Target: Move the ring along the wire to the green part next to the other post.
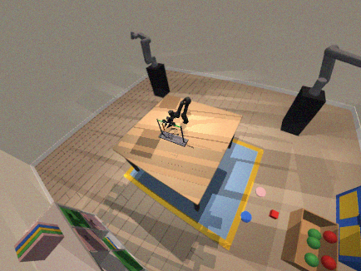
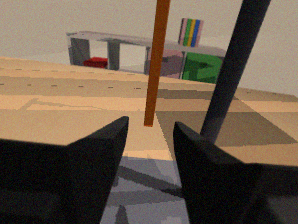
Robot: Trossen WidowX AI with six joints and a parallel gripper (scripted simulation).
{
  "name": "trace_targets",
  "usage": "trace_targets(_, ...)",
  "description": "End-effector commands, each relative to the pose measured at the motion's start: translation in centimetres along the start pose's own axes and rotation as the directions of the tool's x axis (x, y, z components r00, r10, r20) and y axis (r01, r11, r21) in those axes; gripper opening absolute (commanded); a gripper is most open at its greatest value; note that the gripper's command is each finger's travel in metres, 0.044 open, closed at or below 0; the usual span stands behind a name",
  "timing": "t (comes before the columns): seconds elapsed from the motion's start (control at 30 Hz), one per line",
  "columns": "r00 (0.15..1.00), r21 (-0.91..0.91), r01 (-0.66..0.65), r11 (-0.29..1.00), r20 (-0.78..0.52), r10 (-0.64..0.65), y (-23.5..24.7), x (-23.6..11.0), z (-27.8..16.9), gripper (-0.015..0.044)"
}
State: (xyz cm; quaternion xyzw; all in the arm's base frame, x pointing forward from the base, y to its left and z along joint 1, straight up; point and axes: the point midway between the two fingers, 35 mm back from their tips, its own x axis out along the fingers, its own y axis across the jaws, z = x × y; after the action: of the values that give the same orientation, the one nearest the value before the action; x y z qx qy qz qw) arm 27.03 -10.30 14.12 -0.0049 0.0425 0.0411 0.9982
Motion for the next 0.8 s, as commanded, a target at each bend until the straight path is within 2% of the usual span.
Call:
trace_targets(0.0,1.0,-0.005,0.005,1.0,0.008,-0.005,-0.3,0.7,0.4,0.016)
trace_targets(0.77,1.0,-0.005,0.005,1.0,0.01,-0.005,-0.3,4.1,0.6,0.016)
